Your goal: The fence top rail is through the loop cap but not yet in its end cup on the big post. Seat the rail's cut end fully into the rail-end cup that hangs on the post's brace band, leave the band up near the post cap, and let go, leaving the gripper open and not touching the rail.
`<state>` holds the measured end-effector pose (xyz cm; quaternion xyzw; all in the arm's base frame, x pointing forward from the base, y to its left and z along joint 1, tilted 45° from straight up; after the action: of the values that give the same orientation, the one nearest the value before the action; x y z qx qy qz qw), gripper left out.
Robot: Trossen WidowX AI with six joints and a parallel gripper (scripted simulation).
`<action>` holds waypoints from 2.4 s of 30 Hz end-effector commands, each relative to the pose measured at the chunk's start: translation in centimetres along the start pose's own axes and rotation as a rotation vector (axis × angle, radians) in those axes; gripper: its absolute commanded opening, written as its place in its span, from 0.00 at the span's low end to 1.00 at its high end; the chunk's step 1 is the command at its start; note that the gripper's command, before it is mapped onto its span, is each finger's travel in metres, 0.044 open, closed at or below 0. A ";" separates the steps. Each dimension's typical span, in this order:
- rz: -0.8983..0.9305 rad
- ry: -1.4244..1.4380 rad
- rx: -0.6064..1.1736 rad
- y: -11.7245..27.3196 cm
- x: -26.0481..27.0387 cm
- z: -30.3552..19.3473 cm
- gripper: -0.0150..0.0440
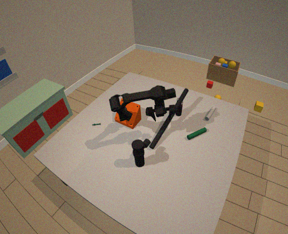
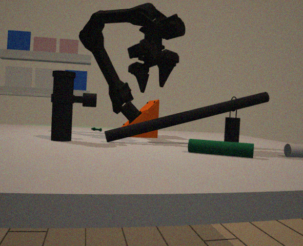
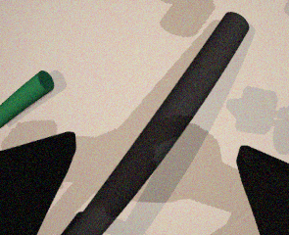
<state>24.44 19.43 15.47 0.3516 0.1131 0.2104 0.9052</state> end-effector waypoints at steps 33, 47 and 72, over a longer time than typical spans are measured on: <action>-0.184 -0.517 0.023 -8.6 0.8 -0.4 1.00; -0.184 -0.517 0.023 -10.8 0.5 -0.6 1.00; -0.184 -0.518 0.020 -13.9 -0.2 -0.7 0.82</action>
<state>28.34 10.81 5.62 0.3945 -0.0925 0.0293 0.9138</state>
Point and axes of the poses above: the point midway between the two fingers, 35 mm back from their tips, its own y axis back along the fingers, its own x axis across the jaws, z = x × y, the point moved 9 cm from there along y, back along the fingers, and after that the axes turned 11 degrees about -y, right-handed, at the moved point
